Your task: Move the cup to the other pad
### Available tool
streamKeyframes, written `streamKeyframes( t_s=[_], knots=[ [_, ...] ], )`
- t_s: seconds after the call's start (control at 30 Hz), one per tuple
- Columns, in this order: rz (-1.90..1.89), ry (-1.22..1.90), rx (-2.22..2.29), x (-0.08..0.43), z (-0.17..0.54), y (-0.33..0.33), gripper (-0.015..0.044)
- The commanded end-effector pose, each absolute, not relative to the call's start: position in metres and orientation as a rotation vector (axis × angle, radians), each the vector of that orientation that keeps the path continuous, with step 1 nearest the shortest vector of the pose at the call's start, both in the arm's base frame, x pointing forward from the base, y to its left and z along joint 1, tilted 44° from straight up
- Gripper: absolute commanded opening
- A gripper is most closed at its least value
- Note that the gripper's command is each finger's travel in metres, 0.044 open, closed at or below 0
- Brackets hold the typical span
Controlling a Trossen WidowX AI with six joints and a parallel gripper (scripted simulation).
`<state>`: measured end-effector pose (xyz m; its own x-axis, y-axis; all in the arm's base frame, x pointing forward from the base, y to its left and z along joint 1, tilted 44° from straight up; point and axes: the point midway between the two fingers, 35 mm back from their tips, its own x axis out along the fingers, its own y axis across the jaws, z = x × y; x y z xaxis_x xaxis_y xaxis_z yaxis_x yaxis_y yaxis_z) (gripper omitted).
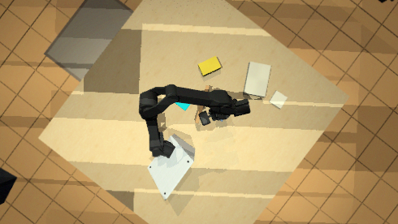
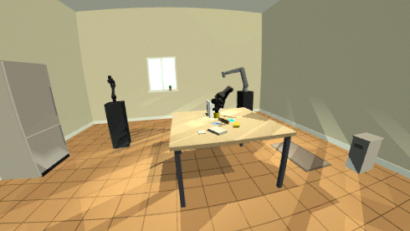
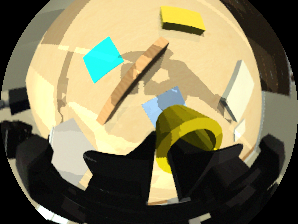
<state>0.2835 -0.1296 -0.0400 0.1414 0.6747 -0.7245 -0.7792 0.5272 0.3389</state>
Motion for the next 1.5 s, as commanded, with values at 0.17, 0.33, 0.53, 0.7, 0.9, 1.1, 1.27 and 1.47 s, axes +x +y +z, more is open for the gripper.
streamKeyframes(
  t_s=[0.17,0.33,0.53,0.7,0.9,1.1,1.27,1.47],
  knots=[
    [1.052,0.968,-0.129,0.283,-0.037,-0.127,0.0000],
    [1.054,0.968,-0.130,0.281,-0.031,-0.120,0.0000],
    [1.056,0.968,-0.131,0.278,-0.023,-0.111,0.0000],
    [1.057,0.968,-0.131,0.276,-0.016,-0.104,0.0000],
    [1.058,0.968,-0.130,0.274,-0.009,-0.096,0.0000],
    [1.058,0.968,-0.130,0.271,-0.001,-0.087,0.0000],
    [1.059,0.968,-0.130,0.269,0.006,-0.080,0.0000],
    [1.059,0.968,-0.129,0.267,0.013,-0.072,0.0000]
  ],
)
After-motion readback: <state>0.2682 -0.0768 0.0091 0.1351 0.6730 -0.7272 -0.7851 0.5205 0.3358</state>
